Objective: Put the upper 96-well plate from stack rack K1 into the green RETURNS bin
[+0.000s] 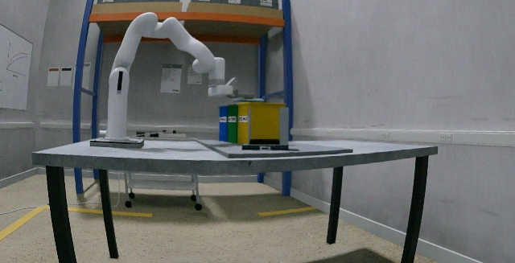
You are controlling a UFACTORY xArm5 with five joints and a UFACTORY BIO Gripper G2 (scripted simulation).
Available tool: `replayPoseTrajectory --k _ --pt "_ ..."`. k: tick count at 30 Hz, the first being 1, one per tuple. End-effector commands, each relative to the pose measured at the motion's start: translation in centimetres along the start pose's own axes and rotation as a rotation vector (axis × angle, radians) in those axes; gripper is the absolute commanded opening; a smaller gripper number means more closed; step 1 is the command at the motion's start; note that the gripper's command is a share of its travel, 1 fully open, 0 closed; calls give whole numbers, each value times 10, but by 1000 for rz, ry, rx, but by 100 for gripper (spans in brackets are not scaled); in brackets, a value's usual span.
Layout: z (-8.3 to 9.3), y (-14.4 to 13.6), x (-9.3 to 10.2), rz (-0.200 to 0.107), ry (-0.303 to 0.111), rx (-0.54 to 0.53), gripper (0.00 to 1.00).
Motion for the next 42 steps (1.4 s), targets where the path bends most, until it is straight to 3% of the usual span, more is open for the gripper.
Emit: replayPoseTrajectory --k 1,18,42 --pt "-1 -1 2 5 -8 -7 0" --pt "-1 -2 2 5 -8 -7 0" --pt "-1 6 -30 5 -8 -7 0"
Point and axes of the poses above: the point midway between the two finger pads, its own z axis back along the fingers, its own y axis across the jaws, x = y × z, the point moved 9 cm from there along z, back along the fingers, and after that the axes turned 14 degrees about z, right-handed, at the moved point
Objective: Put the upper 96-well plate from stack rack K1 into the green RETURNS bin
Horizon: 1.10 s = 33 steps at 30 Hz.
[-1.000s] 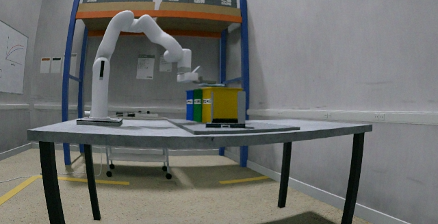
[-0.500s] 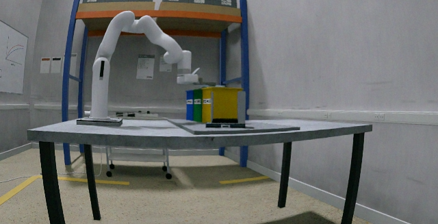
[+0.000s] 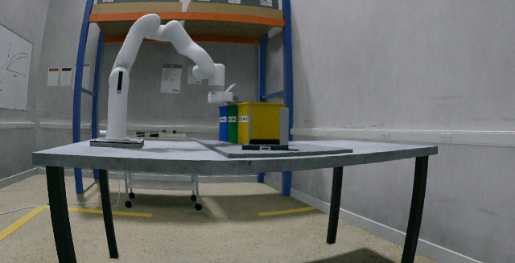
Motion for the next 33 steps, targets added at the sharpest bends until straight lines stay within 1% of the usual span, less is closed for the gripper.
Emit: replayPoseTrajectory --k 1,19,20,33 --pt "-2 0 -1 5 -9 -5 0" --pt "-2 0 -1 5 -9 -5 0" --pt "-2 0 -1 5 -9 -5 18" --pt "-2 0 -1 5 -9 -5 18"
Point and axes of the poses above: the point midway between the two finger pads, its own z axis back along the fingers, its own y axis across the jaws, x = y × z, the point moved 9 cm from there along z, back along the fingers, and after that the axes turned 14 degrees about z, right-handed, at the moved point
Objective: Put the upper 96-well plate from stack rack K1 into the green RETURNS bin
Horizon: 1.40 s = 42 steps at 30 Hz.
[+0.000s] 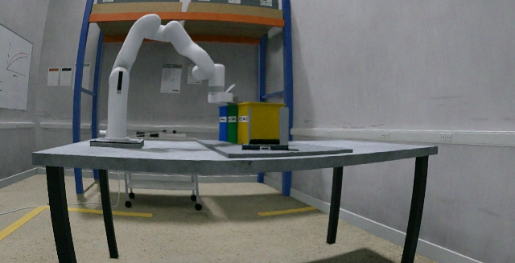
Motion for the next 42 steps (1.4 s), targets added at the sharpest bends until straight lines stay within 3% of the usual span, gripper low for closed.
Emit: replayPoseTrajectory --k 1,24,42 --pt "-1 0 2 5 -9 -5 18" --pt "-1 -1 3 5 -9 -5 18" --pt "-1 -7 29 5 -9 -5 18"
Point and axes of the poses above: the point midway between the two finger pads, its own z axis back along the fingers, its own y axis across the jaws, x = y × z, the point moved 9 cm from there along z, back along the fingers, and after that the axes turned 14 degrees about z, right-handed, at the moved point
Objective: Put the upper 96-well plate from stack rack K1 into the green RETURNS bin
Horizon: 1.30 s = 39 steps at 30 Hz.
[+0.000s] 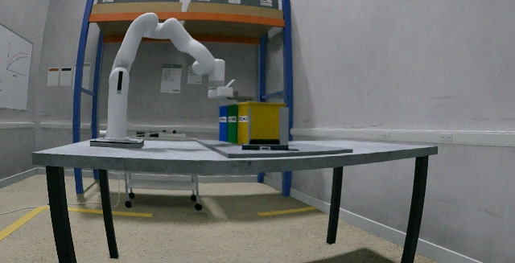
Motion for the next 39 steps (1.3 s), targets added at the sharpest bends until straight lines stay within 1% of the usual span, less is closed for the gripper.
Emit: replayPoseTrajectory --k 1,3,13,14,16,19,20,31,33,39 --pt "-1 -2 7 5 -8 -5 18" --pt "-1 -2 10 5 -8 -5 18" --pt "-1 -2 10 5 -8 -5 18" --pt "2 -2 12 5 0 -37 18" --pt "2 -2 12 5 0 -37 18" --pt "10 -5 17 4 24 -134 18" --pt "13 -8 18 4 25 -140 18" --pt "45 -51 29 5 25 -140 18" --pt "45 -51 29 5 25 -140 18" --pt "63 -74 35 6 25 -140 18"
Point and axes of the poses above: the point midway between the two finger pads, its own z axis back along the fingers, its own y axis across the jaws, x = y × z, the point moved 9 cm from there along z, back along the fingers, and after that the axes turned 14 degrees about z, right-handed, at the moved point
